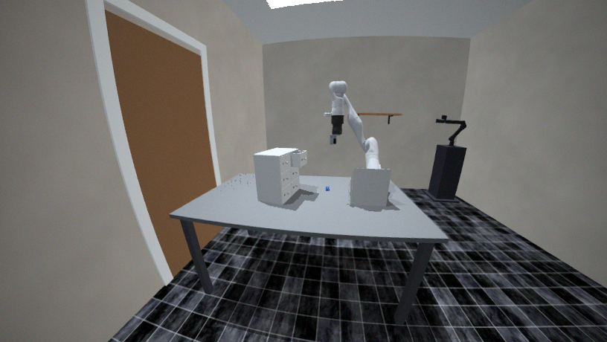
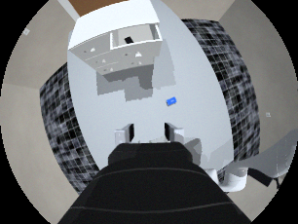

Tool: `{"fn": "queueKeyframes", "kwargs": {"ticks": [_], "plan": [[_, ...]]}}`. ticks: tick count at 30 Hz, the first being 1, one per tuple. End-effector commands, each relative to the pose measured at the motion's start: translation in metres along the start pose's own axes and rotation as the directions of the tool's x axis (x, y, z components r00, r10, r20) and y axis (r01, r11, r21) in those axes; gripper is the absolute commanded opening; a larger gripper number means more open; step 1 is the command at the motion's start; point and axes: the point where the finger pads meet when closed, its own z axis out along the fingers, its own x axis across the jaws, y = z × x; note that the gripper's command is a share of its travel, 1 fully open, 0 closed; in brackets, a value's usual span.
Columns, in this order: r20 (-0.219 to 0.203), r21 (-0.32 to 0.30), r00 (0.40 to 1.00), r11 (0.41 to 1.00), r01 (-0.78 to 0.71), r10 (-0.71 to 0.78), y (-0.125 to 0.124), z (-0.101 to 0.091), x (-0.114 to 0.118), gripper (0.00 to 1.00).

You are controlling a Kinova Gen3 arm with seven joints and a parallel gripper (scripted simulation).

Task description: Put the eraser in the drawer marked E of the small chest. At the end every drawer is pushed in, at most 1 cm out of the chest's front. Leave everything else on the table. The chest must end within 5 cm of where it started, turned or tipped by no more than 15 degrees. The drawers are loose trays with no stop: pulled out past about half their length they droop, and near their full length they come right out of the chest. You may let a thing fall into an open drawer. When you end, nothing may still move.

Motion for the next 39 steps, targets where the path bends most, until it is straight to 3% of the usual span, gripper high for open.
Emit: {"fn": "queueKeyframes", "kwargs": {"ticks": [1,16,39], "plan": [[0.001,-0.001,1.0,1.0,0.002,-0.002,-0.0005,0.0,0.0007,1.0],[0.001,0.0,0.993,0.993,0.118,-0.118,0.0027,0.0008,0.0023,1.0],[0.001,0.0,0.989,0.989,0.151,-0.151,0.0036,0.001,0.0028,1.0]]}}
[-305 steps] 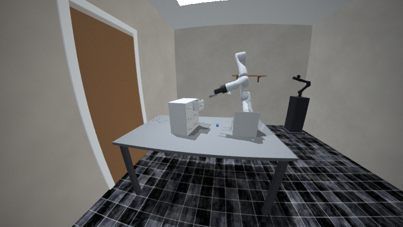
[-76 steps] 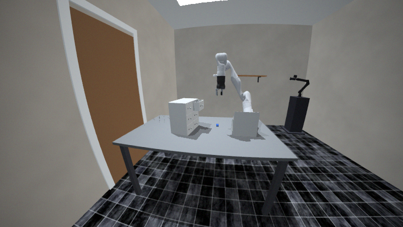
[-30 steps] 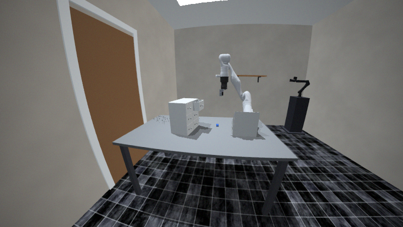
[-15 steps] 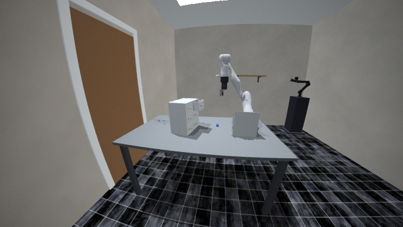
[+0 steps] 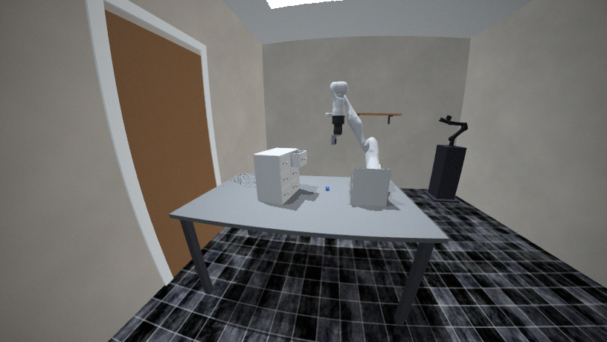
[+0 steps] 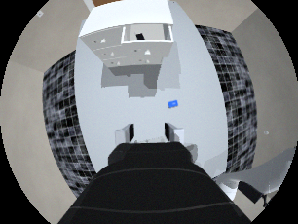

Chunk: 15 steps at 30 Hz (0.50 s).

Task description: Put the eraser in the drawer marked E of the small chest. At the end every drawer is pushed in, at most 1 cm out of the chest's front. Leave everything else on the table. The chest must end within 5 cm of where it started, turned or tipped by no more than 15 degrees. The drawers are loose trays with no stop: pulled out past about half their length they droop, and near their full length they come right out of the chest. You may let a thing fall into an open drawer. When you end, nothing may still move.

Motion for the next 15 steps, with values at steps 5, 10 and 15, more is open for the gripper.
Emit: {"fn": "queueKeyframes", "kwargs": {"ticks": [5,10,15], "plan": [[0.001,0.002,1.0,1.0,0.0,0.0,0.0,-0.0005,-0.0002,1.0],[0.001,0.019,1.0,1.0,0.0,0.0,-0.001,0.001,-0.0002,1.0],[0.001,0.045,1.0,0.999,0.0,0.0,-0.0025,0.003,-0.0002,1.0]]}}
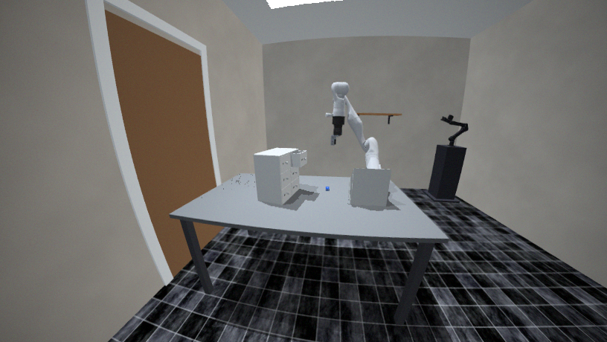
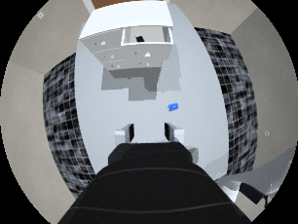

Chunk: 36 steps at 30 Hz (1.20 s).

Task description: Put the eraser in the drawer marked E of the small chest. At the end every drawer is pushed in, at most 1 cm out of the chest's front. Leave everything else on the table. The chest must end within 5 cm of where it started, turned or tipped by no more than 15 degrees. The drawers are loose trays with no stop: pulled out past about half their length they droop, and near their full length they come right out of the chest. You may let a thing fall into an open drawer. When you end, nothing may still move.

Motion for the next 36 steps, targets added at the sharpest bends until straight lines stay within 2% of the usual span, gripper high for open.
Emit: {"fn": "queueKeyframes", "kwargs": {"ticks": [1,6,13,15,16,29,30,32,36], "plan": [[0.0,0.025,1.0,1.0,0.004,-0.004,0.0,0.001,0.0,1.0],[0.0,0.11,1.0,0.994,0.004,-0.004,-0.005,0.008,0.0,1.0],[0.0,0.28,1.0,0.96,0.004,-0.004,-0.014,0.023,0.0,1.0],[0.0,0.28,1.0,0.96,0.004,-0.004,-0.014,0.023,0.0,1.0],[0.0,0.306,1.0,0.952,0.004,-0.004,-0.016,0.025,0.0,1.0],[0.0,0.608,1.0,0.794,0.004,-0.004,-0.034,0.054,0.0,1.0],[-0.001,0.627,1.0,0.779,0.003,-0.004,-0.036,0.056,0.0,1.0],[-0.001,0.627,1.0,0.779,0.003,-0.004,-0.036,0.056,0.0,1.0],[-0.001,0.696,1.0,0.718,0.003,-0.004,-0.041,0.063,0.0,1.0]]}}
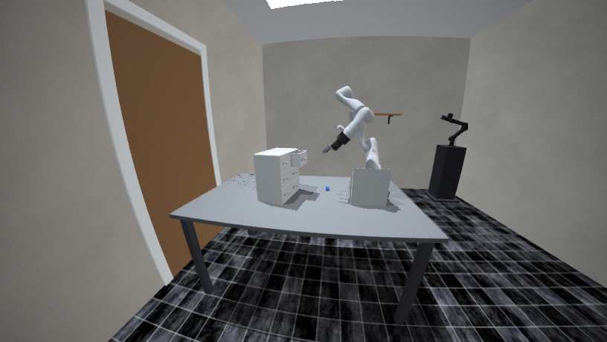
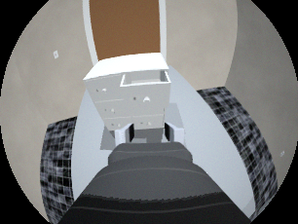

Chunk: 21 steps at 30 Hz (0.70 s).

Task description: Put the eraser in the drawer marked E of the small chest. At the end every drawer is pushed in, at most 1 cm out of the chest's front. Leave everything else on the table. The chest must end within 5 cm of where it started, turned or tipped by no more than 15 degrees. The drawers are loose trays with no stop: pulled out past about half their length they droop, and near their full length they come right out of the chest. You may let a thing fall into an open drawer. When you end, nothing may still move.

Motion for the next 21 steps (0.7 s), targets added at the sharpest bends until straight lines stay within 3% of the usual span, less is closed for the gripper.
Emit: {"fn": "queueKeyframes", "kwargs": {"ticks": [1,11,13,21], "plan": [[-0.005,0.062,0.999,0.997,0.048,-0.048,0.009,0.004,-0.003,1.0],[-0.005,0.248,0.999,0.968,0.047,-0.048,0.012,0.023,-0.002,1.0],[-0.005,0.248,0.999,0.968,0.047,-0.048,0.012,0.023,-0.002,1.0],[-0.005,0.353,0.999,0.934,0.046,-0.048,0.014,0.034,-0.002,1.0]]}}
